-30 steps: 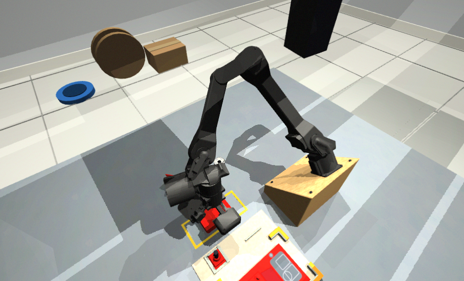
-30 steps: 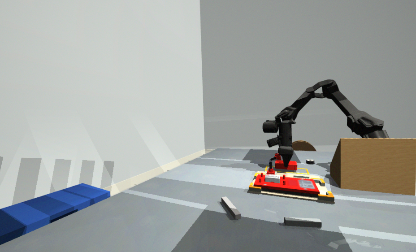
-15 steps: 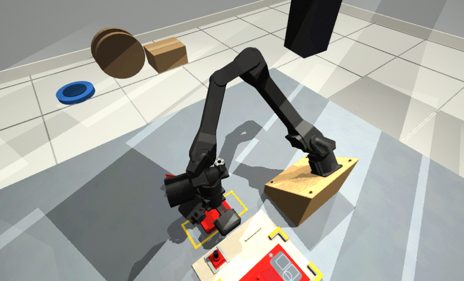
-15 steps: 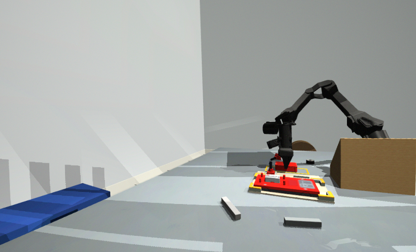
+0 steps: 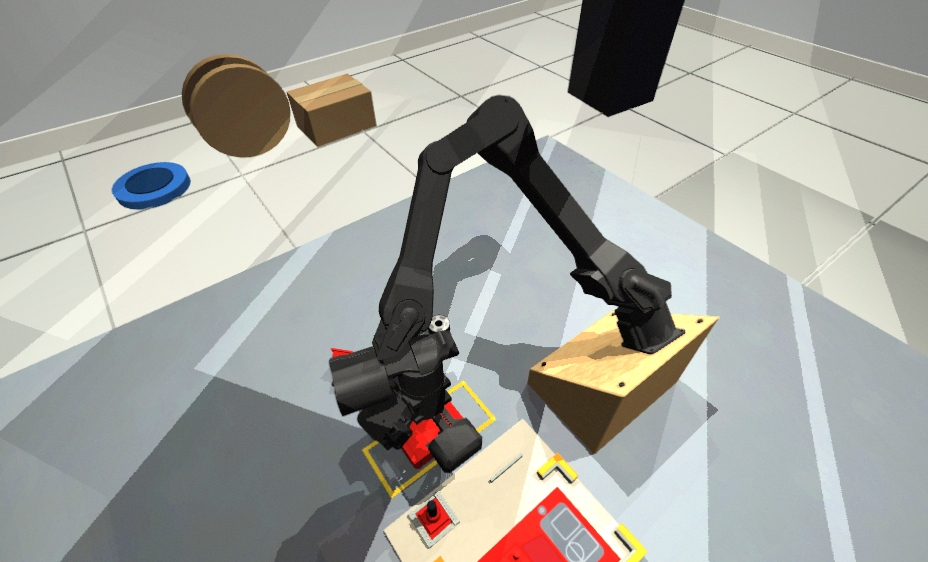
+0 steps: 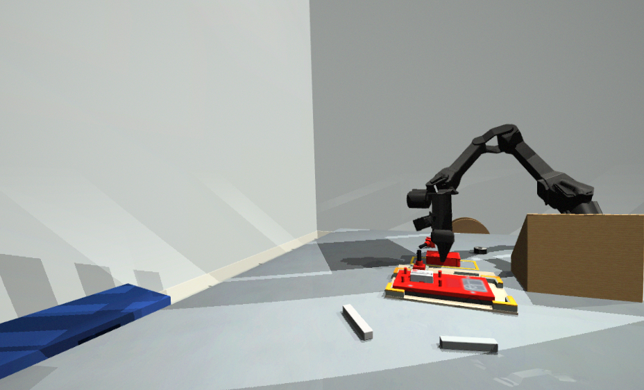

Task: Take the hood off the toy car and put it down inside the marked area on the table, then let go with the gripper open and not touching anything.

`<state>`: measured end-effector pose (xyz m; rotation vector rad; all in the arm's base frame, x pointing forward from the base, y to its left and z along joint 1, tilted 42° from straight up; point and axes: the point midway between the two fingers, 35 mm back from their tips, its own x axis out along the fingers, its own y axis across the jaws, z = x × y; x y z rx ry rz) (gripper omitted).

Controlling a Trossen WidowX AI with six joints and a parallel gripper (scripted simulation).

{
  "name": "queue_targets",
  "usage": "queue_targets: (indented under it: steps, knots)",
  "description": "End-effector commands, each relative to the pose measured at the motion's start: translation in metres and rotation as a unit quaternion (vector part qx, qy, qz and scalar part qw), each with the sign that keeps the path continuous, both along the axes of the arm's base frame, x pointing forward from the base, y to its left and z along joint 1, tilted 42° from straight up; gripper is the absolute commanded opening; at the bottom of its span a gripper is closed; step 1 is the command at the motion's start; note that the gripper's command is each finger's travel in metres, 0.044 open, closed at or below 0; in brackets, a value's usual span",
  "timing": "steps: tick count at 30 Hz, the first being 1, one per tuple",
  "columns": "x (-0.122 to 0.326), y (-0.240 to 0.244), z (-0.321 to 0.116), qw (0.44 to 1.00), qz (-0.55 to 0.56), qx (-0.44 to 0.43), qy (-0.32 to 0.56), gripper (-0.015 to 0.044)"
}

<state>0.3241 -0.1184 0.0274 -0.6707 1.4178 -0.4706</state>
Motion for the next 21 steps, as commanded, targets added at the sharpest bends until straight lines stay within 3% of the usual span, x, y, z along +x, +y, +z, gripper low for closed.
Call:
queue_targets:
  steps: [1,7,15,21]
  knots:
    - [0.000,0.000,0.000,1.000,0.000,0.000,0.000,0.0289]
    - [0.000,0.002,0.002,1.000,0.000,0.000,0.000,0.0440]
    - [-0.007,0.048,0.052,1.000,-0.001,0.001,0.001,0.0440]
    - [-0.008,0.049,0.054,1.000,-0.001,0.001,0.001,0.0440]
